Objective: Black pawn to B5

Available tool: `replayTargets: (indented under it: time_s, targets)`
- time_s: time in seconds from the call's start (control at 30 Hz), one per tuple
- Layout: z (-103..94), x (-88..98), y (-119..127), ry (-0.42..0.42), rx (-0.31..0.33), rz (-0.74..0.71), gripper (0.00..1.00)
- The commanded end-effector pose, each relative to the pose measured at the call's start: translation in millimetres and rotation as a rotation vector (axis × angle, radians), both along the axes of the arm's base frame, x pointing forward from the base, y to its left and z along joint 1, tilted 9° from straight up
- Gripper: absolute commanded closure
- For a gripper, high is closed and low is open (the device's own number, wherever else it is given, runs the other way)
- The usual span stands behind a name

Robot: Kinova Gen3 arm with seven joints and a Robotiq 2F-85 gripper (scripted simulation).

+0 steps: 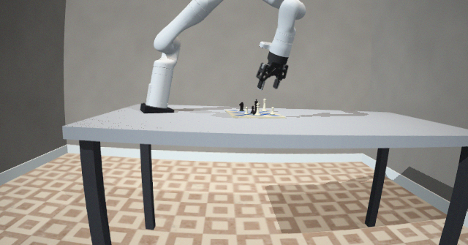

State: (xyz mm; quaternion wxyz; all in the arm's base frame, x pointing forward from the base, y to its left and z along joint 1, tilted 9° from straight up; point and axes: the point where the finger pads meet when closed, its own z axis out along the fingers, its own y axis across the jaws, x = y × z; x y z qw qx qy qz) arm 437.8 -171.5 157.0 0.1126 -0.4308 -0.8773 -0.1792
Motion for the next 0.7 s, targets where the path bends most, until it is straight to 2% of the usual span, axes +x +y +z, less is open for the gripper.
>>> replayTargets:
  time_s: [0.0,0.2,0.3,0.37,0.5,0.67]
  targets:
    - [20.2,-1.8,37.1,-0.088,-0.095,0.172,0.00]
    - [30.1,-17.2,77.6,-0.214,-0.243,0.440,0.00]
    - [34.3,-24.9,90.1,-0.267,-0.302,0.548,0.00]
    - [34.3,-24.9,90.1,-0.267,-0.302,0.548,0.00]
    - [38.6,-32.3,105.2,-0.325,-0.354,0.662,0.00]
    - [41.7,-37.0,117.7,-0.367,-0.381,0.731,0.00]
